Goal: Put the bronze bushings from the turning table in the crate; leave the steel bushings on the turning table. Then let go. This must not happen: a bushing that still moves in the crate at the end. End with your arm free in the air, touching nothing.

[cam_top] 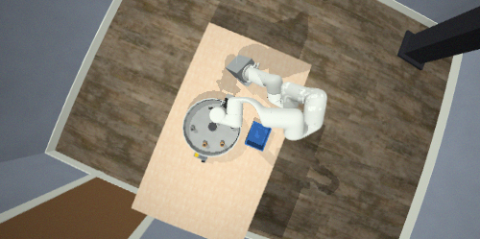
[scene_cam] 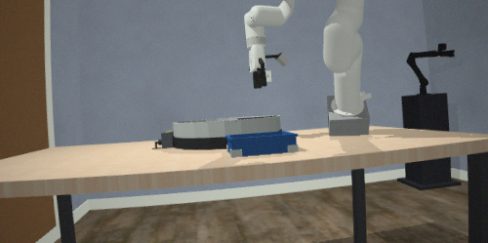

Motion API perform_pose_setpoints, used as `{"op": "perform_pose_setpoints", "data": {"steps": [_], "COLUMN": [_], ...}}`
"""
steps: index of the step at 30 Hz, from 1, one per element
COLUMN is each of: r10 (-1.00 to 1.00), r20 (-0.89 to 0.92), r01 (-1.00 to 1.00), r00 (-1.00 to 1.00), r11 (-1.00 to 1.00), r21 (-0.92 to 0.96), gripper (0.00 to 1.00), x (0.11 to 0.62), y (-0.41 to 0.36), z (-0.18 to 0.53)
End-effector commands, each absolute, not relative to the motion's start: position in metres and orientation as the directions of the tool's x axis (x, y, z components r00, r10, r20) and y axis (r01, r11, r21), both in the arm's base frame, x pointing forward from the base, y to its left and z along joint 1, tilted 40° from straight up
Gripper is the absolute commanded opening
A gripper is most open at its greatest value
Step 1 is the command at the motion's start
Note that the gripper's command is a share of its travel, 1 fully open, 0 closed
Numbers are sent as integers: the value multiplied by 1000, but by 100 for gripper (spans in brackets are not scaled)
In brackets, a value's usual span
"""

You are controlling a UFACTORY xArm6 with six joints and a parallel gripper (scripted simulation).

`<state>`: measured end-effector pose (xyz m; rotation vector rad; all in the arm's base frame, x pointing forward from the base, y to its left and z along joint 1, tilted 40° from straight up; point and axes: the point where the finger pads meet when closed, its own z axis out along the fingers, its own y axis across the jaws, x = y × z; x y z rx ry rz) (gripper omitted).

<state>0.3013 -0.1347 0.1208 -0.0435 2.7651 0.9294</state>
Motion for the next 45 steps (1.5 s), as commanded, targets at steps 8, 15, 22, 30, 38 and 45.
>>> {"op": "perform_pose_setpoints", "data": {"steps": [8,15,22,30,38,45], "r10": [67,67,67,67,67,67], "r20": [-235,-235,-235,-235,-235,-235], "r01": [-89,-89,-89,-89,-89,-89], "r00": [-970,-970,-970,-970,-970,-970], "r11": [799,799,799,799,799,799], "r21": [594,594,594,594,594,594], "gripper": [100,12,12,12,12,12], "x": [304,304,304,304,304,304], "y": [-141,-141,-141,-141,-141,-141], "z": [122,122,122,122,122,122]}}
